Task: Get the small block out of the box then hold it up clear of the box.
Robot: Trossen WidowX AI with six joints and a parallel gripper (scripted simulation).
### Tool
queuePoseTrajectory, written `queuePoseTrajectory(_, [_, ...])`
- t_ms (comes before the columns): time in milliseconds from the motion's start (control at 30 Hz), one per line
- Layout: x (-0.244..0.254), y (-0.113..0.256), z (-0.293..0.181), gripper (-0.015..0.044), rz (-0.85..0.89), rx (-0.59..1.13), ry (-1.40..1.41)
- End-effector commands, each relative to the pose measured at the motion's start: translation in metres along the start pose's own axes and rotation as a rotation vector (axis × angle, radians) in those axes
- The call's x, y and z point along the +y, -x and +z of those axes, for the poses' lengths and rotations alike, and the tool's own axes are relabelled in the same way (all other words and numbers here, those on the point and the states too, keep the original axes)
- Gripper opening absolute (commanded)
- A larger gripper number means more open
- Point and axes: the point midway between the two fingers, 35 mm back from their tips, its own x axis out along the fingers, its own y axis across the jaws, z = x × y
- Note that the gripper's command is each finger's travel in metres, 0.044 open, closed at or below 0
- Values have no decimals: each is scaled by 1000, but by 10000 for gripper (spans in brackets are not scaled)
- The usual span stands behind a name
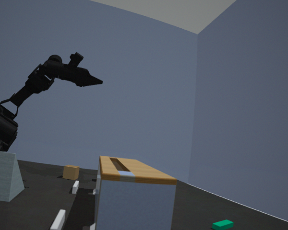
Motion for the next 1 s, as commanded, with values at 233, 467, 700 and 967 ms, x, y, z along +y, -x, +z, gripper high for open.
queuePoseTrajectory(233, [-100, -60, -5, 400, -325, 294, 581])
queuePoseTrajectory(467, [-137, -71, -27, 400, -370, 546, 819])
queuePoseTrajectory(700, [-169, -75, -58, 400, -321, 864, 1059])
queuePoseTrajectory(967, [-197, -68, -100, 400, -97, 1276, 1300])
